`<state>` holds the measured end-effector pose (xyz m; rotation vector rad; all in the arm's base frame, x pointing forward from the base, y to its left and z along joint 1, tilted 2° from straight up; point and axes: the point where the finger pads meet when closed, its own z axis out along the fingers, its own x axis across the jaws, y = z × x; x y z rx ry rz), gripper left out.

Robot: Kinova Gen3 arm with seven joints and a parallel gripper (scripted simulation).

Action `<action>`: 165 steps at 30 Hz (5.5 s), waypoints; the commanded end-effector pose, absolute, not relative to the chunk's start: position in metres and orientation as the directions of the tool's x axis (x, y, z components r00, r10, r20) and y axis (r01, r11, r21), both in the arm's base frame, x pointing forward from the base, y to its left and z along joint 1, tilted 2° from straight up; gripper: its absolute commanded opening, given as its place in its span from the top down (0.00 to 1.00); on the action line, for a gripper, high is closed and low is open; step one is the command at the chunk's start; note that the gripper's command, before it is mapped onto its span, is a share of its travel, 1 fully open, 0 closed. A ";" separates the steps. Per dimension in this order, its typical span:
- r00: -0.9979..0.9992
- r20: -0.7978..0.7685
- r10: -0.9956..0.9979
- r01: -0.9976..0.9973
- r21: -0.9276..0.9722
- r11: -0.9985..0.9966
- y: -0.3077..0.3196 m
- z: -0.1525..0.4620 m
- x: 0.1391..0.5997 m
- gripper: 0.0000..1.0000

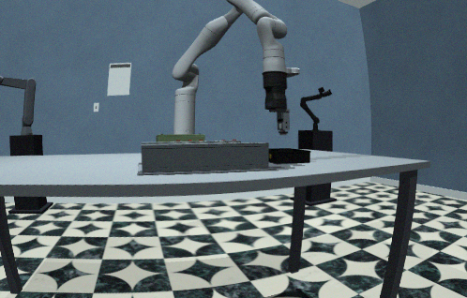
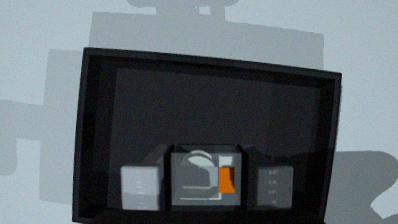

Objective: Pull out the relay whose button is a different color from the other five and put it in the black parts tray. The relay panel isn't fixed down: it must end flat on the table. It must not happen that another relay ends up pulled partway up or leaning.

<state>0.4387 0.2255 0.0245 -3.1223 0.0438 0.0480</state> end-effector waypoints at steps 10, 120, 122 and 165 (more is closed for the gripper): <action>0.999 -0.029 -0.028 -0.028 -0.019 -0.999 0.226 0.004 0.439 1.00; 0.999 -0.029 -0.028 -0.028 -0.019 -0.999 0.228 -0.050 0.437 0.02; 0.999 -0.029 -0.028 -0.028 -0.019 -0.999 0.228 -0.050 0.437 0.02; 0.999 -0.029 -0.028 -0.028 -0.019 -0.999 0.228 -0.049 0.437 0.02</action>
